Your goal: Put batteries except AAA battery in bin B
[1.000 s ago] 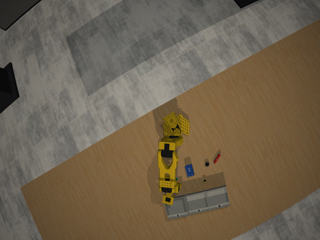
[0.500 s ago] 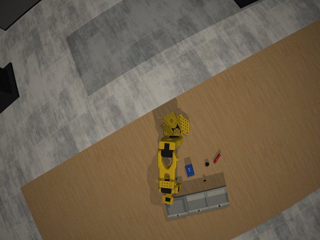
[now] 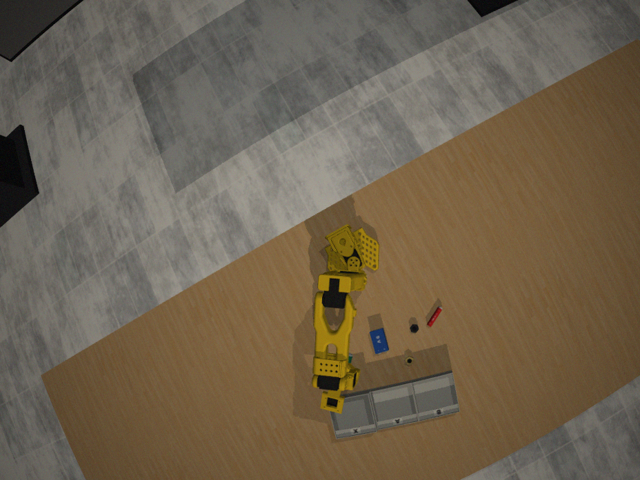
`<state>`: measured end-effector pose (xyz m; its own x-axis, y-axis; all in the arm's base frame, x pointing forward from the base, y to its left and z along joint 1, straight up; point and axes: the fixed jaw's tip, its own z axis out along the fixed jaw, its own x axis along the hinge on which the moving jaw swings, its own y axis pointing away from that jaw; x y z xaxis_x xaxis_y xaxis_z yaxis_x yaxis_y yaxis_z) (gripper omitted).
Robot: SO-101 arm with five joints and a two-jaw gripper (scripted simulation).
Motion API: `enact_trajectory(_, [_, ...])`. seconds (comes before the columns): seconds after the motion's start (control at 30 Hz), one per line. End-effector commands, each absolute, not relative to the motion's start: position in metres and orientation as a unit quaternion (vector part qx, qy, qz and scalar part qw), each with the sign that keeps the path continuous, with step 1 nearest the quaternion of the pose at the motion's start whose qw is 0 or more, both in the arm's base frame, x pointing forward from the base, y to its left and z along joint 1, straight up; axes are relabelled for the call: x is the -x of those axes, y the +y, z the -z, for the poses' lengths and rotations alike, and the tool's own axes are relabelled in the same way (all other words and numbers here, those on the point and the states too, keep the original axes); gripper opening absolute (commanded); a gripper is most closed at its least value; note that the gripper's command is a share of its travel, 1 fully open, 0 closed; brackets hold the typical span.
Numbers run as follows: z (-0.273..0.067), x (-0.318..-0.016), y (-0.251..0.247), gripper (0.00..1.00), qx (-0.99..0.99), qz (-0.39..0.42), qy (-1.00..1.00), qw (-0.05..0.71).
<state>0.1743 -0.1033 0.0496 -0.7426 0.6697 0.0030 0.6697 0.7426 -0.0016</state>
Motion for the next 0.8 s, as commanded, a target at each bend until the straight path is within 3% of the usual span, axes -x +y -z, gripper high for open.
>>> enact_trajectory(0.0, [-0.064,-0.179,-0.108,0.0,0.365,-0.007,-0.93,-0.032])
enact_trajectory(0.3, [-0.072,-0.201,-0.092,0.0,0.308,-0.011,-0.949,-0.069])
enact_trajectory(0.53, [-0.091,-0.239,-0.048,0.0,0.186,-0.006,-0.971,-0.149])
enact_trajectory(0.77, [-0.094,-0.245,-0.04,0.0,0.164,-0.004,-0.973,-0.163])
